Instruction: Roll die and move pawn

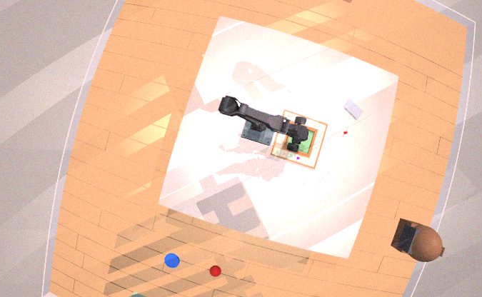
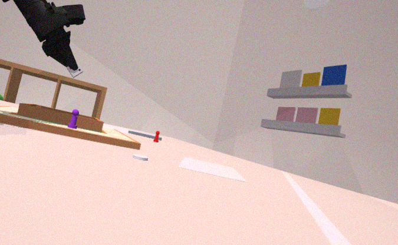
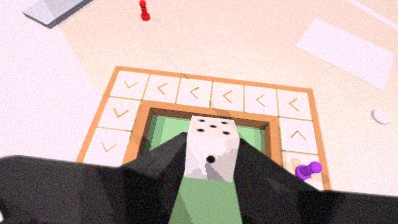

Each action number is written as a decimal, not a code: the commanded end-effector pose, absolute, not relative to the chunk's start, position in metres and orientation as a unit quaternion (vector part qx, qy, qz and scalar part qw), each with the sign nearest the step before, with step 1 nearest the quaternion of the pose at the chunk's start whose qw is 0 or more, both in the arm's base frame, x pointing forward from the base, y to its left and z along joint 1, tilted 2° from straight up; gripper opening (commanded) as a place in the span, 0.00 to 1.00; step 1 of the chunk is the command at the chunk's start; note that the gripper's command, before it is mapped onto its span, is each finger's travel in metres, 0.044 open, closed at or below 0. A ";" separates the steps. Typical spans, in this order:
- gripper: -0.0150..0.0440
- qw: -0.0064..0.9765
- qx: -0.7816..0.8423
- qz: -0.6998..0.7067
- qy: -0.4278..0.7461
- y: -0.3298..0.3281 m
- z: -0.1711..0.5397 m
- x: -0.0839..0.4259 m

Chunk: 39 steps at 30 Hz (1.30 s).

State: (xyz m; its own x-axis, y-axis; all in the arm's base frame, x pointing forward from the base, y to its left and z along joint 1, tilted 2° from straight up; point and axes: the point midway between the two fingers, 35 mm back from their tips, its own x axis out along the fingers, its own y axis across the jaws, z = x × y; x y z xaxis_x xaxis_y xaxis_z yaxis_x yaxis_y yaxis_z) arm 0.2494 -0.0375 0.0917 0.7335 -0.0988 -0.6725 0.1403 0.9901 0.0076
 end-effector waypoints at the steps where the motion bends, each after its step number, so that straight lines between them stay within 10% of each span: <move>1: 0.25 0.931 0.031 -0.067 0.357 -0.038 0.094 0.250; 35: 0.25 0.931 0.029 -0.064 0.359 -0.038 0.092 0.249; 39: 0.43 0.931 0.029 -0.064 0.359 -0.038 0.092 0.249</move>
